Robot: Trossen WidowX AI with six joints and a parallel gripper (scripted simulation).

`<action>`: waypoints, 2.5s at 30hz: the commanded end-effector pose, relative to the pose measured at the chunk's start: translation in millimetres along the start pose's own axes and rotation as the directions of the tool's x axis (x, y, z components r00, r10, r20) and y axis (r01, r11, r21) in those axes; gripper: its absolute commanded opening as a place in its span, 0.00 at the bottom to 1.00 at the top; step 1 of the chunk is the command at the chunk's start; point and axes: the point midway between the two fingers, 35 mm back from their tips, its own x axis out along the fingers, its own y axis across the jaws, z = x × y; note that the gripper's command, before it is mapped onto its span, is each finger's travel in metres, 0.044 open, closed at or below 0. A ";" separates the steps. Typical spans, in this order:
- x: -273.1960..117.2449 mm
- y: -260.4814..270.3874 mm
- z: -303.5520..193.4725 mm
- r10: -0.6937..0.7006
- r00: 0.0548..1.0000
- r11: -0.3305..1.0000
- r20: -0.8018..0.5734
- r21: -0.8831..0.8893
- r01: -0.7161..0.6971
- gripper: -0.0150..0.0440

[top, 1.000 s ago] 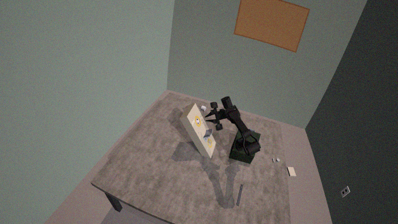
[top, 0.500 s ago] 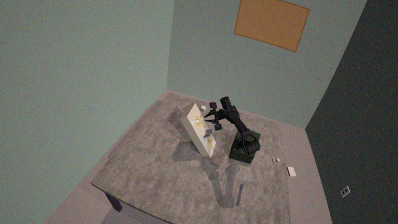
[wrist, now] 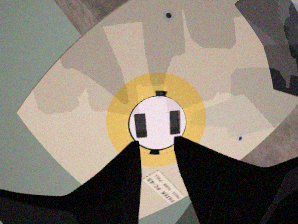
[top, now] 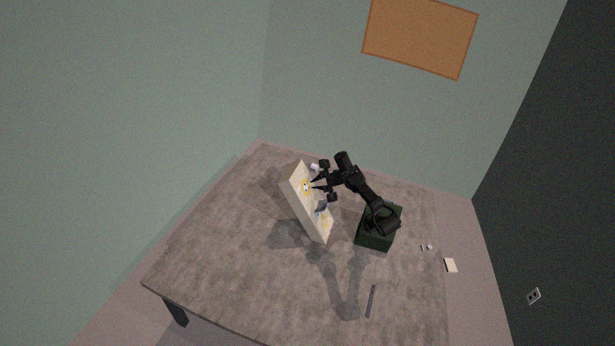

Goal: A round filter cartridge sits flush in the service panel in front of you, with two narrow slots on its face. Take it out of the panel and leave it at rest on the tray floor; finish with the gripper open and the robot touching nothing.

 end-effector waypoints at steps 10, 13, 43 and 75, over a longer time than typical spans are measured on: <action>22.5 -3.7 1.2 -0.002 1.000 1.000 -0.001 0.014 0.002 0.43; 24.8 -4.1 0.7 -0.001 1.000 1.000 -0.003 0.014 0.001 0.43; 24.8 -3.6 1.9 -0.001 1.000 1.000 -0.003 0.014 0.001 0.43; 33.8 -4.1 1.9 -0.001 1.000 1.000 -0.004 0.014 0.001 0.43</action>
